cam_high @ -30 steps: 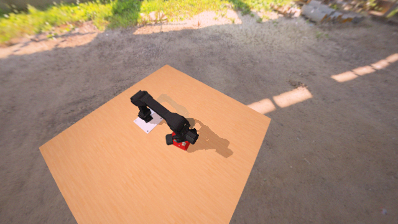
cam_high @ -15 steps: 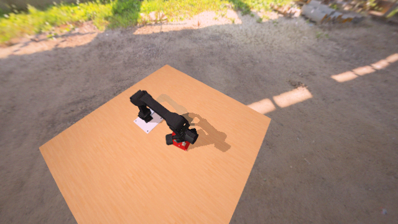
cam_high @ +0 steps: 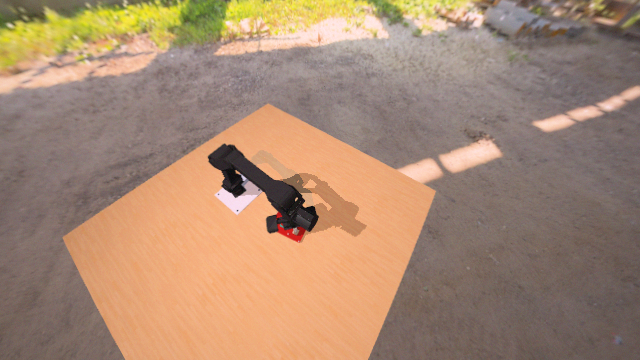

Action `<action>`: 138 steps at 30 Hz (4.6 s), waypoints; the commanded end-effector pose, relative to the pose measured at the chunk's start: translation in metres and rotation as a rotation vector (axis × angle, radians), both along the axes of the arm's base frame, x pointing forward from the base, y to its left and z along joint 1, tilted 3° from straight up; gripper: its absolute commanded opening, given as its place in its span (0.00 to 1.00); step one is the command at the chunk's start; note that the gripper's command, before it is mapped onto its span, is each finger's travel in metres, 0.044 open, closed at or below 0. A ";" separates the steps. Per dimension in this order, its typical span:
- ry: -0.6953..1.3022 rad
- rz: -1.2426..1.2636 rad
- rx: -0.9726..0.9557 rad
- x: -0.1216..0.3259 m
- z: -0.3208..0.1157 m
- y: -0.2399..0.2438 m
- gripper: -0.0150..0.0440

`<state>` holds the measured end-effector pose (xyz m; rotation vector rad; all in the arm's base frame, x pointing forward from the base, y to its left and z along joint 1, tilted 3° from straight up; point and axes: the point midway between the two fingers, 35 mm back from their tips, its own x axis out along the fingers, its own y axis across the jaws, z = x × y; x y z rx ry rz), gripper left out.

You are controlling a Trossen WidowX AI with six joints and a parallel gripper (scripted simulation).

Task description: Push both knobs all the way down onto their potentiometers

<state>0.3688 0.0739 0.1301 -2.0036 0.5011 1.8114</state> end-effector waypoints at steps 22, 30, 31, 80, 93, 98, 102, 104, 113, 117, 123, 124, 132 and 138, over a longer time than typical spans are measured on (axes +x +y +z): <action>0.017 0.004 -0.008 0.004 -0.027 -0.001 0.25; 0.017 0.004 -0.008 0.005 -0.033 -0.001 0.25; 0.017 0.004 -0.008 0.005 -0.033 -0.001 0.25; 0.017 0.004 -0.008 0.006 -0.042 -0.001 0.25; 0.017 0.004 -0.008 0.006 -0.043 -0.001 0.25; 0.017 0.004 -0.008 0.006 -0.044 -0.001 0.25; 0.017 0.004 -0.008 0.006 -0.044 -0.001 0.25; 0.017 0.004 -0.008 0.006 -0.044 -0.001 0.25; 0.017 0.004 -0.008 0.006 -0.045 -0.001 0.25; 0.017 0.004 -0.008 0.006 -0.045 -0.001 0.25; 0.017 0.004 -0.008 0.006 -0.045 -0.001 0.25; 0.017 0.004 -0.008 0.006 -0.045 -0.001 0.25; 0.017 0.004 -0.008 0.006 -0.045 -0.001 0.25; 0.017 0.004 -0.008 0.006 -0.045 -0.001 0.25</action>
